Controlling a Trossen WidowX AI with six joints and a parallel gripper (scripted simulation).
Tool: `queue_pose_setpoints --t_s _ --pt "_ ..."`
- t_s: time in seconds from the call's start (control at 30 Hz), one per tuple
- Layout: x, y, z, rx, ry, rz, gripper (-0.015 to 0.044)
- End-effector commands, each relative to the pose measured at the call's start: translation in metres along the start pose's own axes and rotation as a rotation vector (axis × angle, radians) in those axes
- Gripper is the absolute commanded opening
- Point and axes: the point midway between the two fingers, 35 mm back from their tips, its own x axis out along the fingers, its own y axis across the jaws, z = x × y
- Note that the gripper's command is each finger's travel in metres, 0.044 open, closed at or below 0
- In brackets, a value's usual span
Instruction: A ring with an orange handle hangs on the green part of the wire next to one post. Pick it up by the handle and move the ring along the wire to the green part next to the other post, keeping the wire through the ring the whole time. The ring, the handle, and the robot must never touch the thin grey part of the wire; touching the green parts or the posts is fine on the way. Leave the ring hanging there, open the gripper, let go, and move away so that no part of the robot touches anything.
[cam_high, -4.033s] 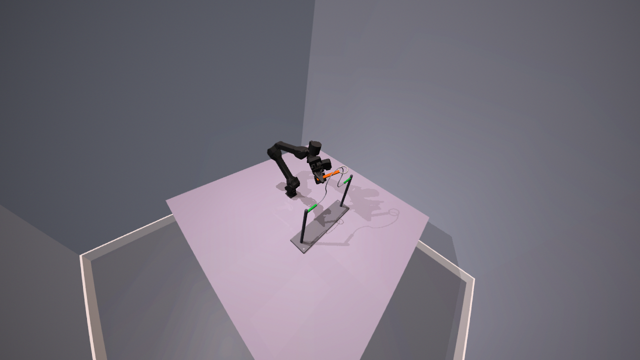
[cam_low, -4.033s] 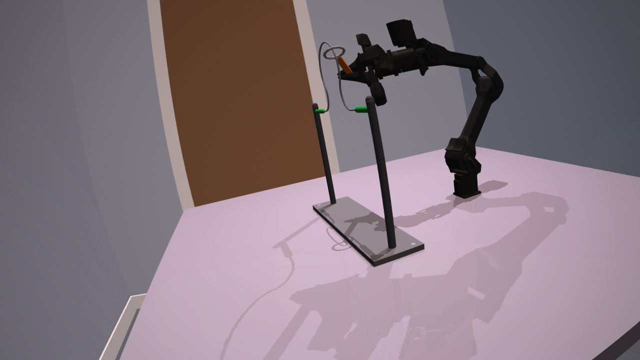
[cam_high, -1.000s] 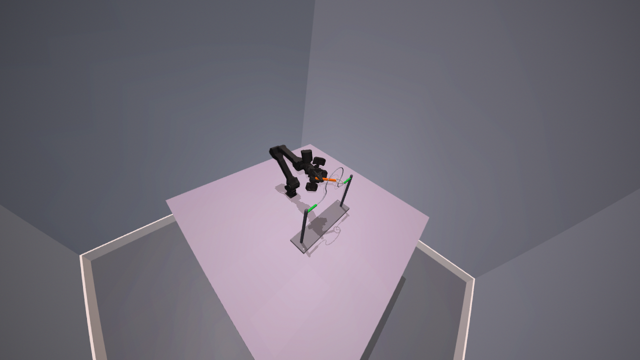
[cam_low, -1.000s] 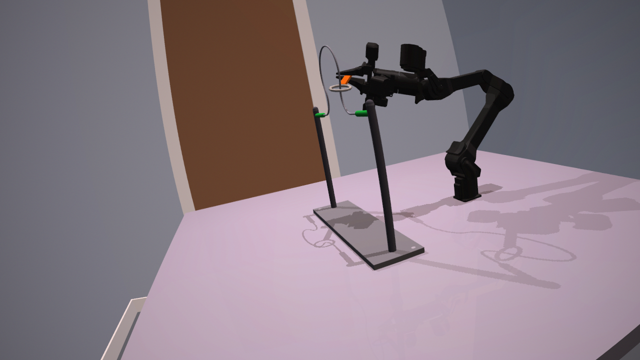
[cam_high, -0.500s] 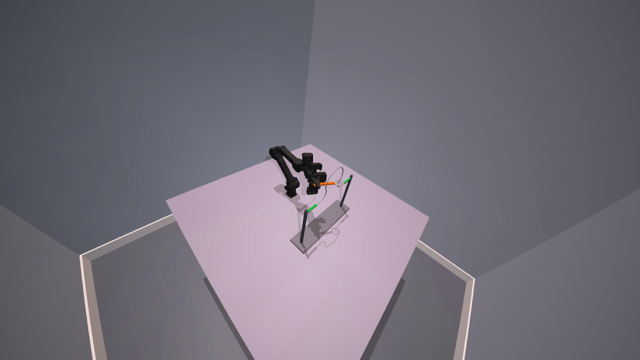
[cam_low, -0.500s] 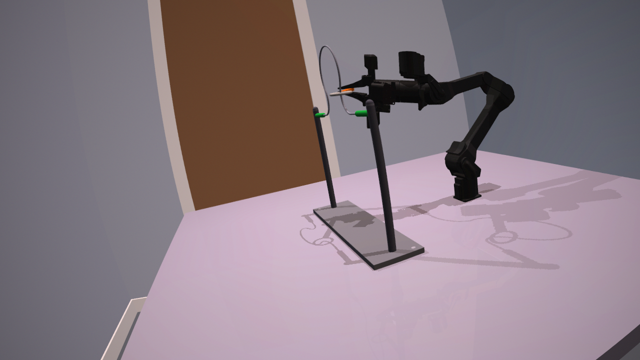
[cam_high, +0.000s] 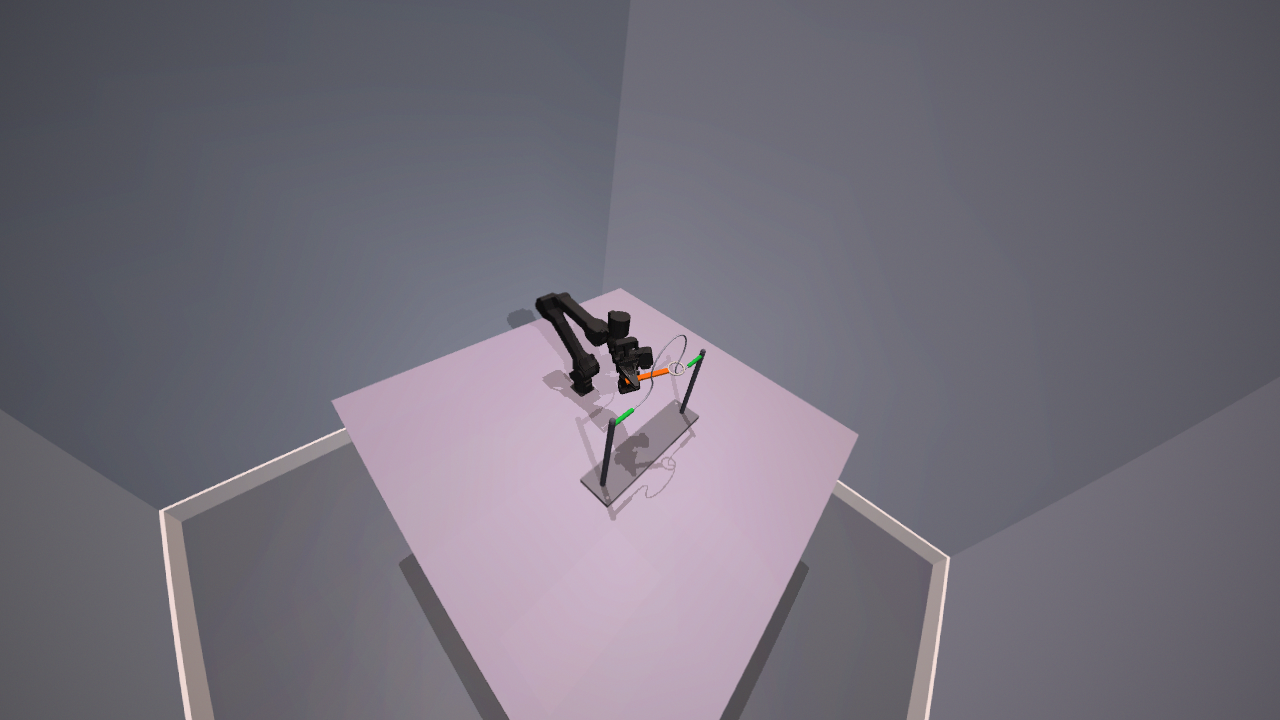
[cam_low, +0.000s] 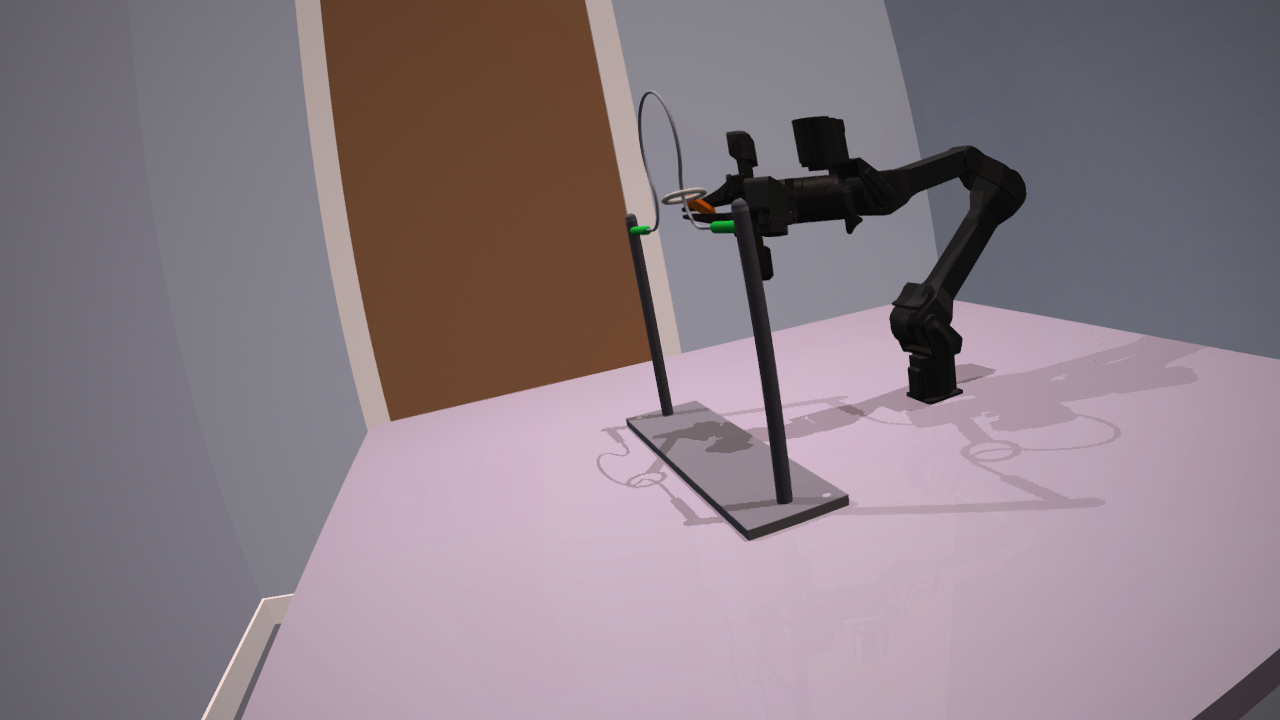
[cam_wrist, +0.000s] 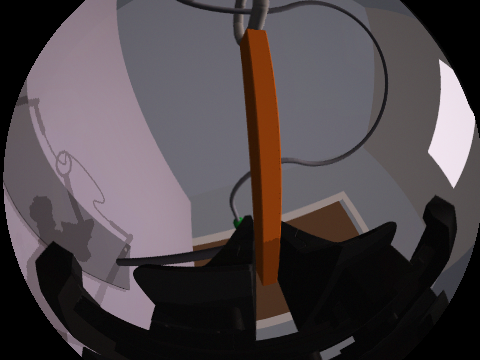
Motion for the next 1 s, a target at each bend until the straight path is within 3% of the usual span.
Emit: queue_pose_setpoints --t_s 0.0,0.7,0.97 --pt "-0.002 0.016 -0.001 0.071 0.015 0.048 -0.015" --pt "-0.02 0.075 0.017 0.465 0.068 0.276 -0.015" --pt "-0.02 0.094 0.027 0.603 0.016 0.321 -0.015"
